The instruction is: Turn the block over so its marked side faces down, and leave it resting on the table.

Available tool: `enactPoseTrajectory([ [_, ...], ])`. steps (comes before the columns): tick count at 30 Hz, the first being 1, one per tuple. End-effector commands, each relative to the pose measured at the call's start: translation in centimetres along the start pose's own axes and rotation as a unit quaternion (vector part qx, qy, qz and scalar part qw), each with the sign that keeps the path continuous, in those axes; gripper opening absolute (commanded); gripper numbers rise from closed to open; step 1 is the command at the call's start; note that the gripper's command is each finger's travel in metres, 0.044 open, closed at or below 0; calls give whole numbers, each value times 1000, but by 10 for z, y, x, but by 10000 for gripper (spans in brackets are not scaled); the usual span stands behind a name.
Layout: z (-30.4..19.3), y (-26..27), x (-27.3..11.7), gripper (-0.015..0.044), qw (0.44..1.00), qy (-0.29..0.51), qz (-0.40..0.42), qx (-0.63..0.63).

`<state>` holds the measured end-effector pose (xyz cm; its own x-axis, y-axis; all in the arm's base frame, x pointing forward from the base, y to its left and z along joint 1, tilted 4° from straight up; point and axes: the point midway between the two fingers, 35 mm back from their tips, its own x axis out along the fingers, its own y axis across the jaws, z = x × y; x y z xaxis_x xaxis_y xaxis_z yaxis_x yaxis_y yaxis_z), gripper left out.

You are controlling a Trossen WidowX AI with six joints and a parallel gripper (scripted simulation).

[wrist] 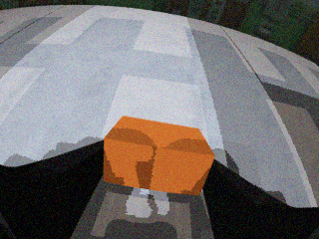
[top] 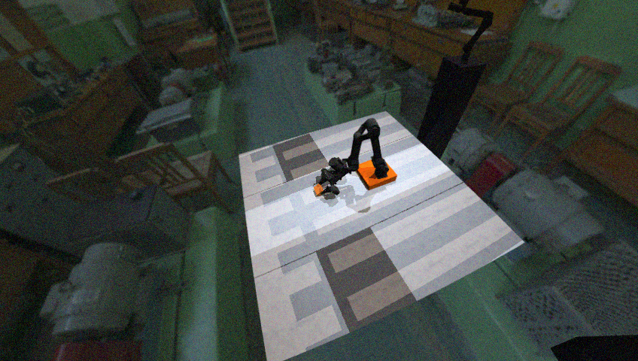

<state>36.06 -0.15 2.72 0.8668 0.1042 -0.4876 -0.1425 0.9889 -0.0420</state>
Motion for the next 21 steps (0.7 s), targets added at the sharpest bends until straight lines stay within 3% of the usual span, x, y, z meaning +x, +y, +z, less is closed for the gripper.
enactPoseTrajectory([
  [1,-16,3,-4,0,1000,-4,3,4],
  [11,-18,5,-20,0,998,-68,4,0],
  [21,-15,6,-23,0,997,-80,4,-1],
])
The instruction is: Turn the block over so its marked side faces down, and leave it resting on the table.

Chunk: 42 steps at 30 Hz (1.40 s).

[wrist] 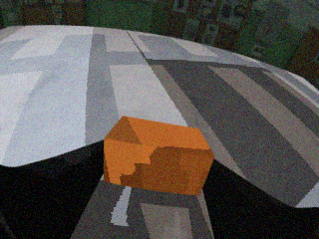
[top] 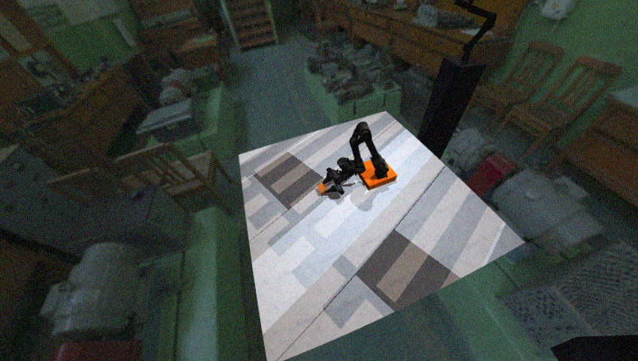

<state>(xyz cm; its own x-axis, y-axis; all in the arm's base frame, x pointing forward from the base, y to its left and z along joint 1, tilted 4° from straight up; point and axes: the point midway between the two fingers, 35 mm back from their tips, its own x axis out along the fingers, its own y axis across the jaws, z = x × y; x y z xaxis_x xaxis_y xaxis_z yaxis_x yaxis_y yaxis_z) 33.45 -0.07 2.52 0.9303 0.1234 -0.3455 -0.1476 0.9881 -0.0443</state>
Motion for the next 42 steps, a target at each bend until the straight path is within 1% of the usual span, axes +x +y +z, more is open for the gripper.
enactPoseTrajectory([
  [1,0,1,-2,0,1000,-1,2,2],
  [9,0,1,-2,0,1000,-1,2,2],
  [26,0,1,-2,440,1000,-1,2,2],
  [42,0,1,-2,440,1000,-1,2,2],
])
